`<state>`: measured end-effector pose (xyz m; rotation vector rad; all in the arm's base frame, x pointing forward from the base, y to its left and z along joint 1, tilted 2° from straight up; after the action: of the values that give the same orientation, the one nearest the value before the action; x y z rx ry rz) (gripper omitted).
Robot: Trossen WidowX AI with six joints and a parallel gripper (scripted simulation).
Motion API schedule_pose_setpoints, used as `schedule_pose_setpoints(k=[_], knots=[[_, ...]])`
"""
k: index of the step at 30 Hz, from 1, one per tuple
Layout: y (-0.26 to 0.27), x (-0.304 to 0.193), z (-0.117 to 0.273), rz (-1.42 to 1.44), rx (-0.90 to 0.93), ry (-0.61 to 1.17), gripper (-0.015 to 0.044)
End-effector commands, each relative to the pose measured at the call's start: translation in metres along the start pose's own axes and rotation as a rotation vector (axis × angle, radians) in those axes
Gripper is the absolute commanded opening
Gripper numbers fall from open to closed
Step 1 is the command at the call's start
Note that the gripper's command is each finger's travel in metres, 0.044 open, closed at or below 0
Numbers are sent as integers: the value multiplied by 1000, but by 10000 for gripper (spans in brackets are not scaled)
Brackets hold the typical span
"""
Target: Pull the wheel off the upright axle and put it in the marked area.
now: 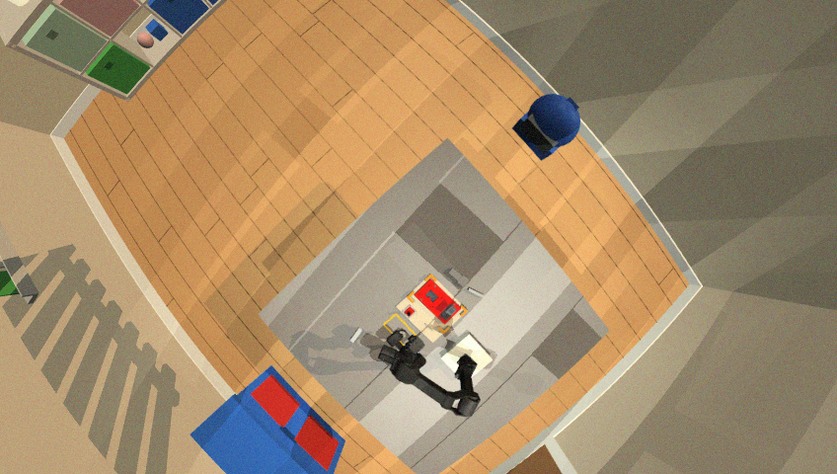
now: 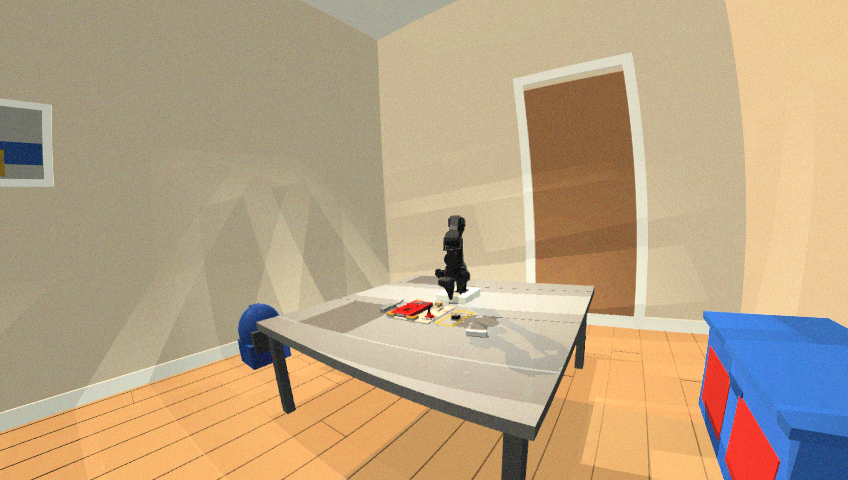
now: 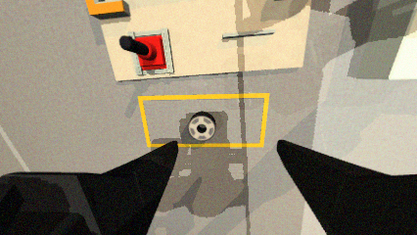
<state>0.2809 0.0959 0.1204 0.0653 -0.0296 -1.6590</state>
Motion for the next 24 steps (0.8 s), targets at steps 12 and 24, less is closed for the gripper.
schedule_pose_setpoints(k=[12,24], knots=[[-53,23,28,-6,-7,-9,440],[-53,23,28,-6,-7,-9,440]])
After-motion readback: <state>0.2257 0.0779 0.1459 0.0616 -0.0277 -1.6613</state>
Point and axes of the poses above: the point midway between the two fingers, 35 mm back from their tips, its own z axis back along the fingers, its own y axis across the jaws, x = y × z, the point moved 2 cm from there along z, back along the fingers
